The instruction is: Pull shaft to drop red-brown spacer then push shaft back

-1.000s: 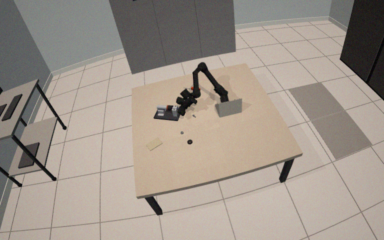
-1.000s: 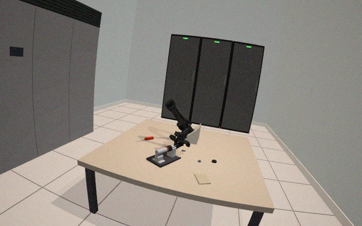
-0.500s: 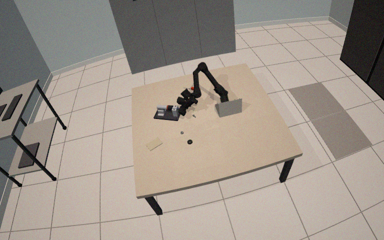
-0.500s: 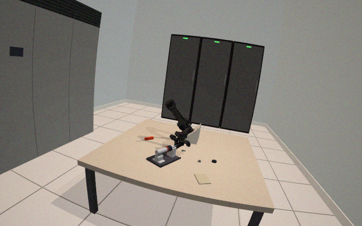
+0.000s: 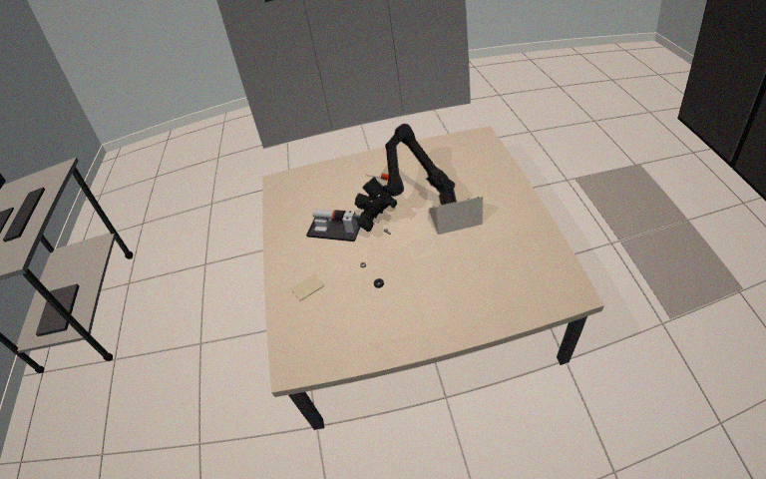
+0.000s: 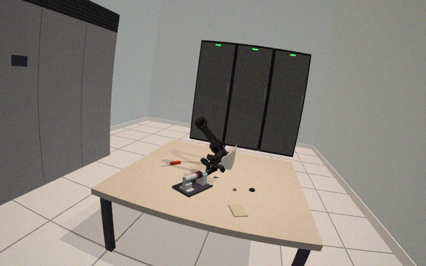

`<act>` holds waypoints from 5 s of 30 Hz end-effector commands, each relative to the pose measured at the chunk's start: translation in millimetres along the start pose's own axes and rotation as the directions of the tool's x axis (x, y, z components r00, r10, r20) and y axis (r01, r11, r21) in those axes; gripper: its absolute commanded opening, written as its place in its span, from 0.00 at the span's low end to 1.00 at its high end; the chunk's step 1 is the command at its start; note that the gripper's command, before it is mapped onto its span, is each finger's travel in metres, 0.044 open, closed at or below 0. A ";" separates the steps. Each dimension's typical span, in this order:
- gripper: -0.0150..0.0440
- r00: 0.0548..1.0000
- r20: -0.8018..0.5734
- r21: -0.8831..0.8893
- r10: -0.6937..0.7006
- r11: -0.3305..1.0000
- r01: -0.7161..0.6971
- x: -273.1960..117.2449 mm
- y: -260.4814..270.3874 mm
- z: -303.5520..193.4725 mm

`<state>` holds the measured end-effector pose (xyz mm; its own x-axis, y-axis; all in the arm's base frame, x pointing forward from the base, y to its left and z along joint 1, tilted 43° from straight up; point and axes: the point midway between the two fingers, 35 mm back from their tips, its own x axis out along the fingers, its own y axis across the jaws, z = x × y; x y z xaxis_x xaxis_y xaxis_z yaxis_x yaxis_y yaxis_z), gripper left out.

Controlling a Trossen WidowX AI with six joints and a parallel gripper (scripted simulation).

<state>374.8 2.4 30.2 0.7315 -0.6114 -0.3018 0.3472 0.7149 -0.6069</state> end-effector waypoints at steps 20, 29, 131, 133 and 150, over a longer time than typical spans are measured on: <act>0.25 1.000 -0.001 0.004 -0.003 1.000 0.003 -1.9 -0.4 -2.2; 0.25 1.000 -0.001 0.004 -0.003 1.000 0.003 -2.7 -0.4 -3.0; 0.25 1.000 -0.002 0.004 -0.003 1.000 0.003 -11.9 -0.2 -12.3; 0.25 1.000 -0.002 0.004 -0.003 1.000 0.003 -12.1 -0.2 -12.5; 0.25 1.000 -0.002 0.004 -0.003 1.000 0.003 -13.6 -0.2 -14.0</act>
<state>357.5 6.1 24.0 0.7312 -0.6108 -0.3037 0.3448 0.7151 -0.6081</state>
